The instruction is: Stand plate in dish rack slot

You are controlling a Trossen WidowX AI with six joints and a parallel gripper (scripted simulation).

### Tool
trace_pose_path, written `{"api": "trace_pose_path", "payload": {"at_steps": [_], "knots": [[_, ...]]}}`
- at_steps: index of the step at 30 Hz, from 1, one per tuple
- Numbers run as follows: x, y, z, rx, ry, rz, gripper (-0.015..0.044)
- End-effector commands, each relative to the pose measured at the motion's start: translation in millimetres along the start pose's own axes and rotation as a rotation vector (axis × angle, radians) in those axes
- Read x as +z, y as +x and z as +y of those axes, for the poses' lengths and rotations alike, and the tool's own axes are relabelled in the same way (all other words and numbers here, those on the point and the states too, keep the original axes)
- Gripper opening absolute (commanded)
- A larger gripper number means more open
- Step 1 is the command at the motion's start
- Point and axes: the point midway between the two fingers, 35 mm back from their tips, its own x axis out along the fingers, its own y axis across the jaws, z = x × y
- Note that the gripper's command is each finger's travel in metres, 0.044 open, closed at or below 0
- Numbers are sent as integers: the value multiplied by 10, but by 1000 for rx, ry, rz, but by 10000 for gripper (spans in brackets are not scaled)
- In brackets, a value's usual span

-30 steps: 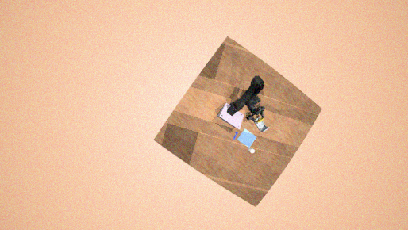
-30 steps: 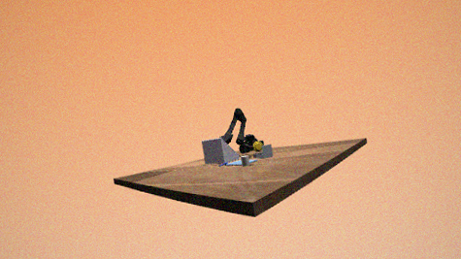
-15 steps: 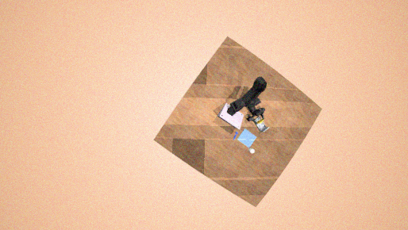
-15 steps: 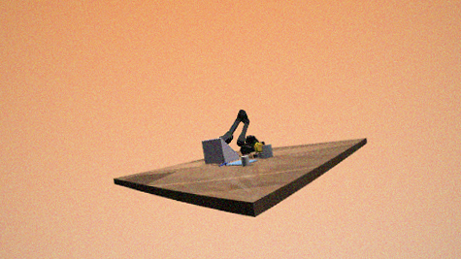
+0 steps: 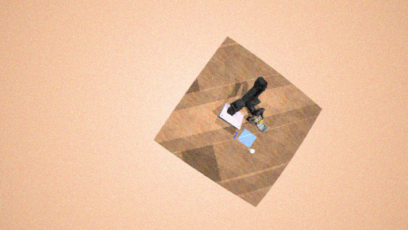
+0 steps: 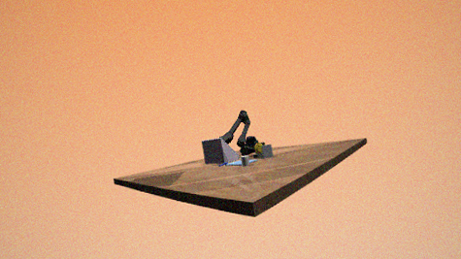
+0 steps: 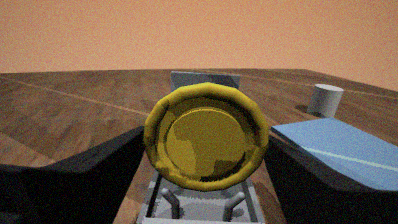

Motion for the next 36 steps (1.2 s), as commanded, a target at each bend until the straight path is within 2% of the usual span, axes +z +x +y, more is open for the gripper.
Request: {"api": "trace_pose_path", "payload": {"at_steps": [1, 14, 23, 36], "knots": [[0, 0, 0, 0, 0, 0, 52], [0, 0, 0, 0, 0, 0, 394], [41, 12, 13, -2, 0, 1, 400], [954, 99, 117, -3, -13, 2, 400]]}}
